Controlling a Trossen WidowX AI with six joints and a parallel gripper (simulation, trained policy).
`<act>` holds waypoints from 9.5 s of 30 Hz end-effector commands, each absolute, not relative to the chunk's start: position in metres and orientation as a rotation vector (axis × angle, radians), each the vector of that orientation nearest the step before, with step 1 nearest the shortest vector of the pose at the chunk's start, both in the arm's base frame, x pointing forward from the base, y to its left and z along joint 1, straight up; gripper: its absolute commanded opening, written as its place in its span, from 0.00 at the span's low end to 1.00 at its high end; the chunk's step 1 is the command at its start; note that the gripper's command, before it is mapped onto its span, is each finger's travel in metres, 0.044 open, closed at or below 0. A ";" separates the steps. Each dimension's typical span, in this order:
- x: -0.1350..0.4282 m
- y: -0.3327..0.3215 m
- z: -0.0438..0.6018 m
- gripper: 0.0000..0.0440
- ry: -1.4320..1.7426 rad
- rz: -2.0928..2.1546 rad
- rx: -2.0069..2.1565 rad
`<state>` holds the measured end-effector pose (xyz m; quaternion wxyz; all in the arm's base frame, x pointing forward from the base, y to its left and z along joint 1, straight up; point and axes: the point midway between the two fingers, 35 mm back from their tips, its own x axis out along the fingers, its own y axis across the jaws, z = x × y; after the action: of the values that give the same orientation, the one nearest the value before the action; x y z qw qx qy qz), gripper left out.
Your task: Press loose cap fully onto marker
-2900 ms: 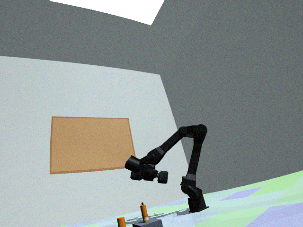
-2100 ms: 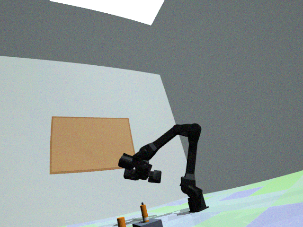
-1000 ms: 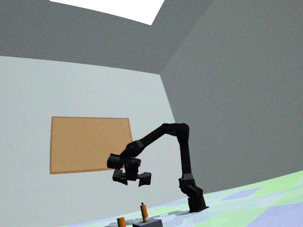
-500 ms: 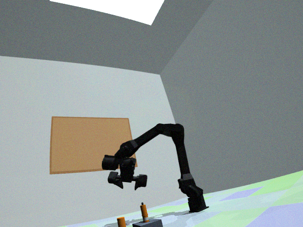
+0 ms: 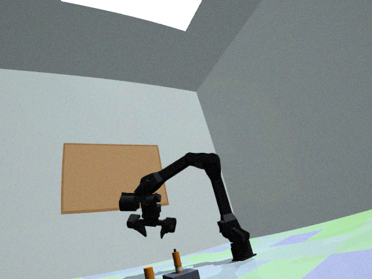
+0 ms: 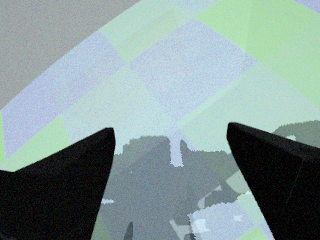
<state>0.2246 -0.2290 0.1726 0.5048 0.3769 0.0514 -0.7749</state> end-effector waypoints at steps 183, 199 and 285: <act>0.270 0.061 0.152 0.00 1.049 -1.617 1.440; 0.268 0.062 0.121 0.00 1.095 -1.630 1.415; 0.280 0.051 0.095 1.00 1.060 -1.377 1.364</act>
<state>0.2801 0.0511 0.0920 0.4444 0.5469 0.4294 -0.5648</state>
